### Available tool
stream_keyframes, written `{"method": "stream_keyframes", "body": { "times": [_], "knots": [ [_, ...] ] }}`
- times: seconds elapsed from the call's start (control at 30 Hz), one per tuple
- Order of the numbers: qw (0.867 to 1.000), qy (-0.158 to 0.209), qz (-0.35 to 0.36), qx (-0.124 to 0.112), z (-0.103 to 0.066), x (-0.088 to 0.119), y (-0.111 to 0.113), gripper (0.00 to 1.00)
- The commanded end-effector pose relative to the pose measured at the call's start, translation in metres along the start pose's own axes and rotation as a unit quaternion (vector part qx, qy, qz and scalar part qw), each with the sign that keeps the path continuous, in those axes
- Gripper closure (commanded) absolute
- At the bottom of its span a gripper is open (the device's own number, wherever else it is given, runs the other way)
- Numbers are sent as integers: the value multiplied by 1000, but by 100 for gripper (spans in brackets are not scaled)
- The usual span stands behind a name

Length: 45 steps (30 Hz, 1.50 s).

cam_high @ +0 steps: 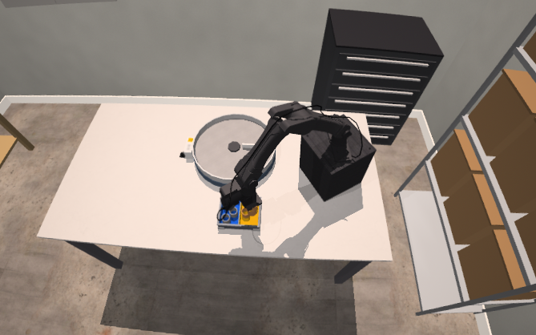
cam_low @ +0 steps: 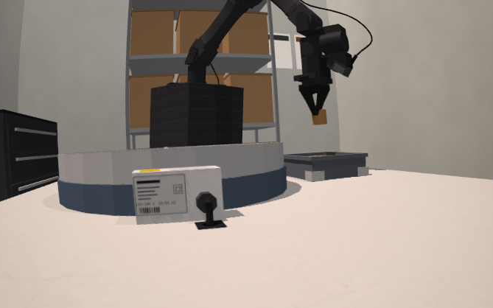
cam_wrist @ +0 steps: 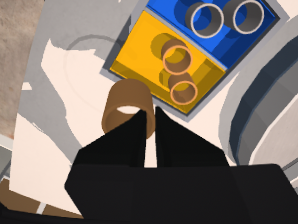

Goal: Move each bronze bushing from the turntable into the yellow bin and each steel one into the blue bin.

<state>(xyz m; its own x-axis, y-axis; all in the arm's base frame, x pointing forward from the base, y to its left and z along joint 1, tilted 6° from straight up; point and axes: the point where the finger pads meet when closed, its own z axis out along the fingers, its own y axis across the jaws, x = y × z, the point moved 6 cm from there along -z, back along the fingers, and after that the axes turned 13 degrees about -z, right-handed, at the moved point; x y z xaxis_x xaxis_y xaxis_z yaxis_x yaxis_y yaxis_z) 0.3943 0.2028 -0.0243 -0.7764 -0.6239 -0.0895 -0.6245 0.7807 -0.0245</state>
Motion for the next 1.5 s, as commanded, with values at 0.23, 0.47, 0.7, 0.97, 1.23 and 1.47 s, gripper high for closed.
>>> {"method": "stream_keyframes", "body": {
  "times": [0.23, 0.47, 0.7, 0.97, 1.23, 1.47],
  "knots": [
    [1000, -17, 2, 6, 17, -10, -7, 100],
    [1000, -17, 3, 6, 56, -10, -9, 100],
    [999, -35, 0, 9, 49, -19, -8, 100],
    [1000, -13, 0, 4, 60, -10, -6, 100],
    [1000, -13, 0, 4, 60, -9, -6, 100],
    [1000, -13, 0, 4, 60, -9, -6, 100]
  ]
}}
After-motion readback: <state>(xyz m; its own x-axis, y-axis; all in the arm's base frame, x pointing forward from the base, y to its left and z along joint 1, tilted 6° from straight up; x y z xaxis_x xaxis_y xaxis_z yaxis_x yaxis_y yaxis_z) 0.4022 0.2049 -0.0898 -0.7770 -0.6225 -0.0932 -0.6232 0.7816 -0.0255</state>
